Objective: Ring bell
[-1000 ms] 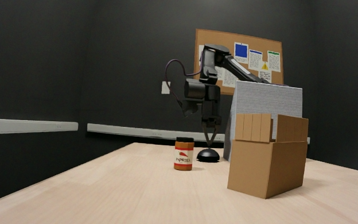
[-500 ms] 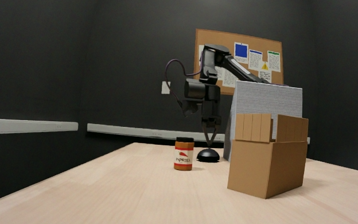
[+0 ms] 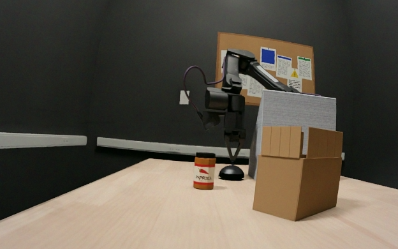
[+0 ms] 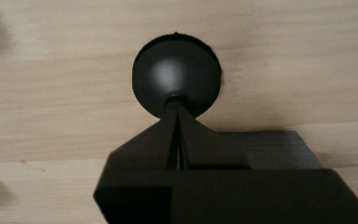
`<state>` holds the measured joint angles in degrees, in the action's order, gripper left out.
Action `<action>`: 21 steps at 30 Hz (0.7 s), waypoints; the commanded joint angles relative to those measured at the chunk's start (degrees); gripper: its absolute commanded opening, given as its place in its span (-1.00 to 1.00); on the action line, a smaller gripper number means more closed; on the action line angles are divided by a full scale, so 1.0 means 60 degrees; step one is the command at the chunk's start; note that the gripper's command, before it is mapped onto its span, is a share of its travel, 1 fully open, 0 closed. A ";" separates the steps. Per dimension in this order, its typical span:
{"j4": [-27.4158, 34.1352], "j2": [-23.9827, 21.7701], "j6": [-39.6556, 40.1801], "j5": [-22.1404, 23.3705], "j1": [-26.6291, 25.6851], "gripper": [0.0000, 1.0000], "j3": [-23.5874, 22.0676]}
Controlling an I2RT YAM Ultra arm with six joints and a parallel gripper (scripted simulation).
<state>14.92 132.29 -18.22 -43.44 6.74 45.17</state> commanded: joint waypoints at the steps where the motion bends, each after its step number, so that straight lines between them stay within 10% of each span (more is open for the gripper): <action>1: -0.0284 0.0248 0.0084 -0.0144 0.0006 -1.00 -0.0117; 21: -0.0213 0.0211 -0.0099 -0.0134 0.0197 -1.00 0.0010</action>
<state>14.92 132.29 -18.22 -43.44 6.74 45.17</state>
